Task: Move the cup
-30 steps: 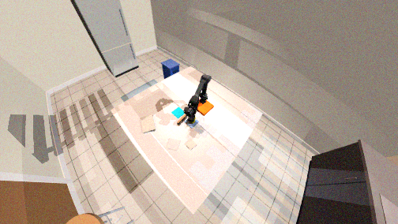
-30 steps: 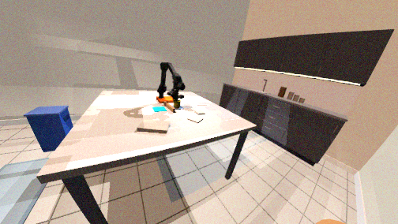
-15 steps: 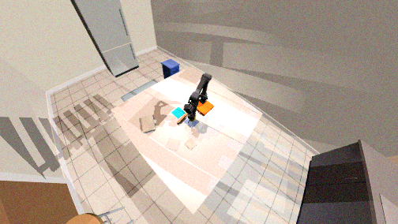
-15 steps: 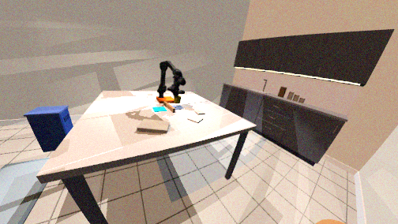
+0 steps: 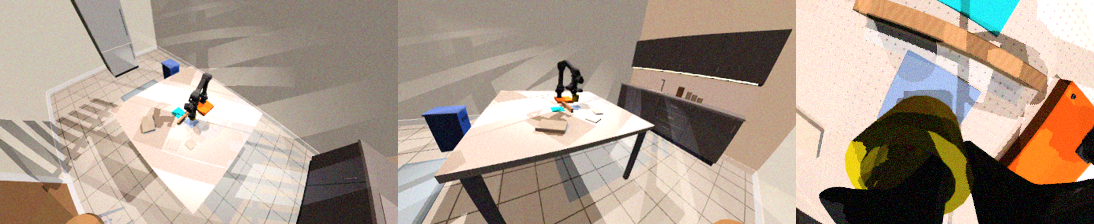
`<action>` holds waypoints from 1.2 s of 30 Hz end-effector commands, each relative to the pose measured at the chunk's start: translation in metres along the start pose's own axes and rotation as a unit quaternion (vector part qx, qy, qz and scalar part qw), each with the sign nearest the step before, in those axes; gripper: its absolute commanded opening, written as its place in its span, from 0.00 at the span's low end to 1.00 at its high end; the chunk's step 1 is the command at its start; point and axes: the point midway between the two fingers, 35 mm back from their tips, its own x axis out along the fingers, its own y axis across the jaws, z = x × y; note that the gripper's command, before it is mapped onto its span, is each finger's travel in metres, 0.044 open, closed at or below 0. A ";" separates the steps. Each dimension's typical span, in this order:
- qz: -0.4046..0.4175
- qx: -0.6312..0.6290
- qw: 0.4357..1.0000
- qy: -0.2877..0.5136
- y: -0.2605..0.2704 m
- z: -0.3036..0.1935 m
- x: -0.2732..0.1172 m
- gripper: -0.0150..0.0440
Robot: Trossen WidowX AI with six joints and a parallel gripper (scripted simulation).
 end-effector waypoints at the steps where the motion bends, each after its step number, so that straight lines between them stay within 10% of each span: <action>1: 0.000 0.000 1.000 0.000 0.000 0.000 0.000 0.25; 36: 0.003 0.002 1.000 -0.003 -0.013 0.035 -0.001 0.25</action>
